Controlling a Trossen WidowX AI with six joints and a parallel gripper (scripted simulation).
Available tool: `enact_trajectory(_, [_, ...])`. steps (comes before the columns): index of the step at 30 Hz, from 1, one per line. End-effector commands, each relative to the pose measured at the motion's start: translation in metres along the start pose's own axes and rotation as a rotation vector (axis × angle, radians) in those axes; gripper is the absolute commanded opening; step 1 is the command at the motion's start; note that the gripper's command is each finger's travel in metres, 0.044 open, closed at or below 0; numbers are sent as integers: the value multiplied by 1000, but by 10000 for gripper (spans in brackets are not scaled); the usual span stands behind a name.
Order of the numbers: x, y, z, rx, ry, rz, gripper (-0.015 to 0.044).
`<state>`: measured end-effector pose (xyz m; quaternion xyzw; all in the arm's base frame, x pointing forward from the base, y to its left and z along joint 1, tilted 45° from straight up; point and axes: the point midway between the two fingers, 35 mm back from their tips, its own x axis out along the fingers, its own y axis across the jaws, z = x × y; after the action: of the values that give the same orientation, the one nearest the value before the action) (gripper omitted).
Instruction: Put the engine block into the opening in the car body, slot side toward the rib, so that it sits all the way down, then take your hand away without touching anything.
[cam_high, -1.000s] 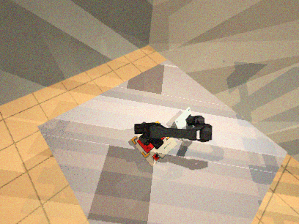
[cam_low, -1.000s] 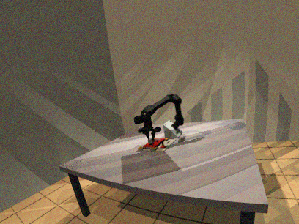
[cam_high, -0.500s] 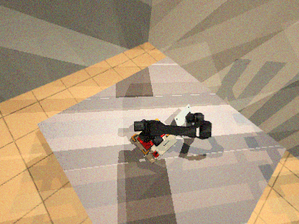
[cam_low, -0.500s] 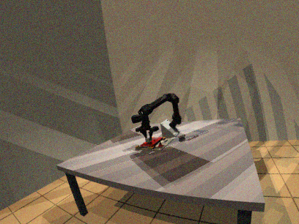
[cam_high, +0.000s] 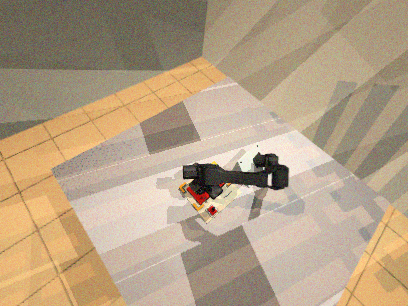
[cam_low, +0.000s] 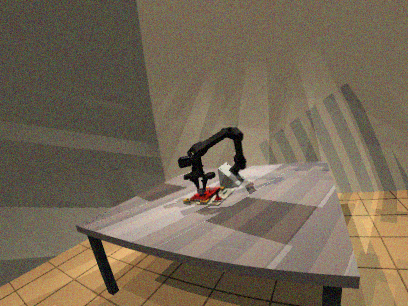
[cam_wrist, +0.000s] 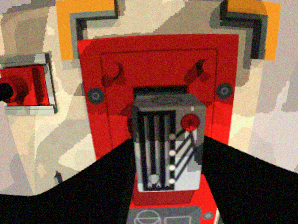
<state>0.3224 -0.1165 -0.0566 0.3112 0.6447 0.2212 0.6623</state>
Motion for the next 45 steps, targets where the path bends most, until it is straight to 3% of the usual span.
enact_trajectory(1, [0,0,0,4,-3,2,160])
enact_trajectory(29, [1,0,0,5,-3,2,160])
enact_trajectory(40, [1,0,0,0,0,0,440])
enact_trajectory(45, [1,0,0,0,0,0,440])
